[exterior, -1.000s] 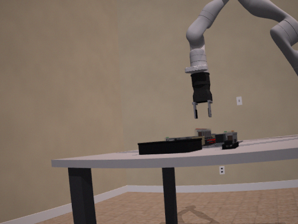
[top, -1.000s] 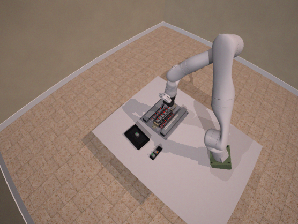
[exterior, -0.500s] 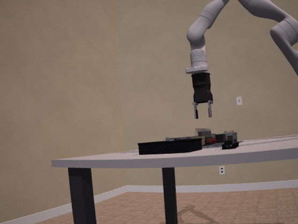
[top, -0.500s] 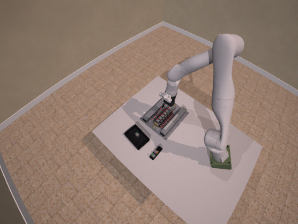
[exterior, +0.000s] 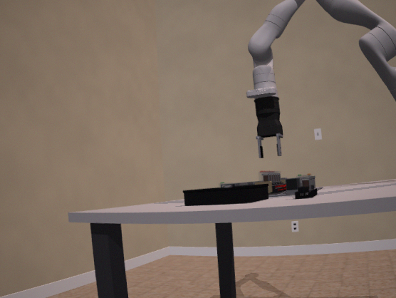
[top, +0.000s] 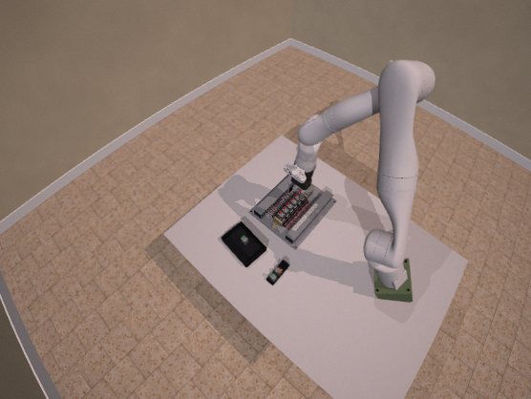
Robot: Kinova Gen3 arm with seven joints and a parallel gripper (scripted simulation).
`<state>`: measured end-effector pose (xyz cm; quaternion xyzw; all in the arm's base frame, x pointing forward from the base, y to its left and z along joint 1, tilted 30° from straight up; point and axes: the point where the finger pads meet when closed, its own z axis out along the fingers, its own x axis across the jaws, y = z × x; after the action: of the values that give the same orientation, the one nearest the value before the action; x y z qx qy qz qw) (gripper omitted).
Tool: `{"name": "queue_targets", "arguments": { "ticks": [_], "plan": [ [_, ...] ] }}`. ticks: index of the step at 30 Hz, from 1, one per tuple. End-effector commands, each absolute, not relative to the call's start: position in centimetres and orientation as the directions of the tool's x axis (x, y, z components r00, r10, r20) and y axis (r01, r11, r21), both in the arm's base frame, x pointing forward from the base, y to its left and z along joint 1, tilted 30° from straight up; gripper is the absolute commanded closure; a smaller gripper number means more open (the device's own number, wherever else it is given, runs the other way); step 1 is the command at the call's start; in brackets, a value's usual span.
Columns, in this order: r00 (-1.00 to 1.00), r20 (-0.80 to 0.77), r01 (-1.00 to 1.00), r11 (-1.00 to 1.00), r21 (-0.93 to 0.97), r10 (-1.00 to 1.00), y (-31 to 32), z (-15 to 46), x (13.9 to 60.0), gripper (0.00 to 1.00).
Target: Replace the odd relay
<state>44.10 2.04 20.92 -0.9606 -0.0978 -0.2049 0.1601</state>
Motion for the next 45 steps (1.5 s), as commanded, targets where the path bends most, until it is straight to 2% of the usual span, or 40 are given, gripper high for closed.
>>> {"name": "queue_targets", "arguments": {
  "ticks": [1,45],
  "plan": [
    [0.897,0.426,0.253,-0.930,-0.267,0.122,2.01,20.96,44.12,0.00],
    [0.897,0.426,0.253,-0.930,-0.267,0.122,2.01,20.96,44.12,0.00]
  ]
}}
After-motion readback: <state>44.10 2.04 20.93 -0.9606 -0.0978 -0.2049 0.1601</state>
